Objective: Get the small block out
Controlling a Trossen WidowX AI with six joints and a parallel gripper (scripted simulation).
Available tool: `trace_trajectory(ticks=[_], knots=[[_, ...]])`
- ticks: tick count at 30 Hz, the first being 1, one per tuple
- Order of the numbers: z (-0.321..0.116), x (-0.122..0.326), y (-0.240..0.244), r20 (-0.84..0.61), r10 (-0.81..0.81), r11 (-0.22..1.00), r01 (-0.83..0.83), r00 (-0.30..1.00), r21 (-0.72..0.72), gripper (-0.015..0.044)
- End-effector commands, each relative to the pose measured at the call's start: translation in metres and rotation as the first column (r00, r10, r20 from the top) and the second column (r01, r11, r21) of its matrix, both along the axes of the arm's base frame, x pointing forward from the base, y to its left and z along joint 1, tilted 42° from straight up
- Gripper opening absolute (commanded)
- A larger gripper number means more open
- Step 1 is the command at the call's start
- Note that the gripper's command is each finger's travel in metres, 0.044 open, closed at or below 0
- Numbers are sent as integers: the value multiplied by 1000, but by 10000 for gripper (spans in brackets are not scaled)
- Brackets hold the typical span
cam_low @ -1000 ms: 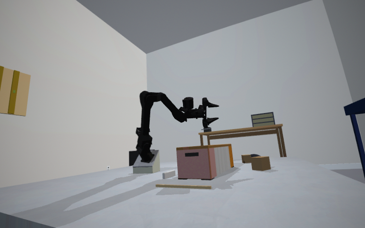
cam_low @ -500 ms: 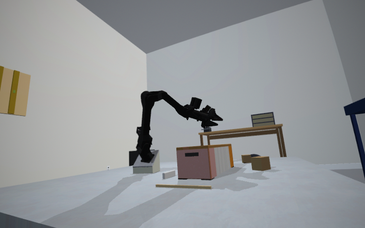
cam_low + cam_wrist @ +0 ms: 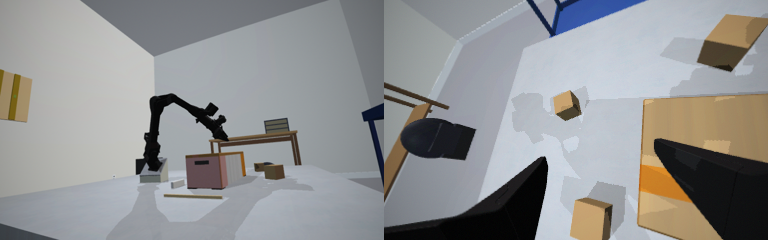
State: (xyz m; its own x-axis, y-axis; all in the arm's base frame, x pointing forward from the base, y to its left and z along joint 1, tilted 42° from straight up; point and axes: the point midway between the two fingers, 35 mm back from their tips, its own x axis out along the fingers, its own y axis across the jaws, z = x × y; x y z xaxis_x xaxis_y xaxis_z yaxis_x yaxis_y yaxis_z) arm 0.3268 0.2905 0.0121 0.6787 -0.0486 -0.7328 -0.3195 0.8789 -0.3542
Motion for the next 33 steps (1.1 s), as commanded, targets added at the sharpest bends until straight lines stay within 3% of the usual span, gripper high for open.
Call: trace_trajectory(ticks=[1,13,24,26,33], knots=[[3,-17,-61,-89,-646,748,652,758,124,400],[31,-36,-111,-40,-964,244,932,264,267,400],[71,-50,-152,29,-973,-182,841,-229,509,400],[75,-51,-155,23,-959,-224,805,-283,549,400],[75,-51,-156,23,-958,-227,802,-287,552,400]])
